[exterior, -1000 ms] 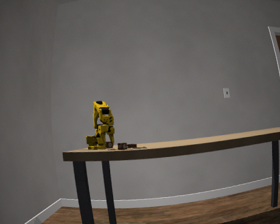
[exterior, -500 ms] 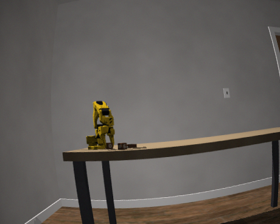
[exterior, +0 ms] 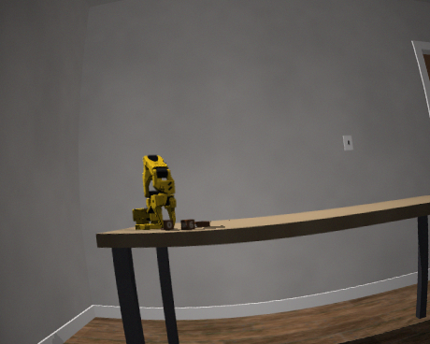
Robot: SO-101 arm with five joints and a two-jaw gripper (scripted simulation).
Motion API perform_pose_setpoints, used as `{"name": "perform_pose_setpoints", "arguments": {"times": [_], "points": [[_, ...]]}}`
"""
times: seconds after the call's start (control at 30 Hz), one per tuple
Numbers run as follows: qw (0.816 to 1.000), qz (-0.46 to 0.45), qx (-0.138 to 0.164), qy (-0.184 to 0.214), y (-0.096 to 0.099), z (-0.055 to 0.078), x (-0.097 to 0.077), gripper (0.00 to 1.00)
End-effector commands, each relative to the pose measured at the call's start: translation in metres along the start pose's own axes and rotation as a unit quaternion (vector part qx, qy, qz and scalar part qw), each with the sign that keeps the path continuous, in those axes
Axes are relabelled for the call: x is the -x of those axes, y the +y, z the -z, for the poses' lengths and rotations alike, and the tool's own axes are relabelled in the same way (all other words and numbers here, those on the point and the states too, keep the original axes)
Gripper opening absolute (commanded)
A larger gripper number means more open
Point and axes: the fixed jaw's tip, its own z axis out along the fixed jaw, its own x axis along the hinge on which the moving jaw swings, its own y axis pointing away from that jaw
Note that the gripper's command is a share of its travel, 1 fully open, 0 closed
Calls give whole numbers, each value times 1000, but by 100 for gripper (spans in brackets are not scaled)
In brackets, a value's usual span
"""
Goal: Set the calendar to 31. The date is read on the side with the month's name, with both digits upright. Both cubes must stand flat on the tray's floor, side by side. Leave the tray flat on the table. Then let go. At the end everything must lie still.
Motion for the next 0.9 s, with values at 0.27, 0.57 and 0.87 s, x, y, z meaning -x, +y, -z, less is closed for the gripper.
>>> {"name": "perform_pose_setpoints", "arguments": {"times": [0.27, 0.57, 0.87], "points": [[1000, 1, 2, 8, 2, 0, -2, 0], [1000, 1, 2, 8, 2, 0, -2, 12], [1000, 1, 2, 8, 2, 0, -2, 17]]}}
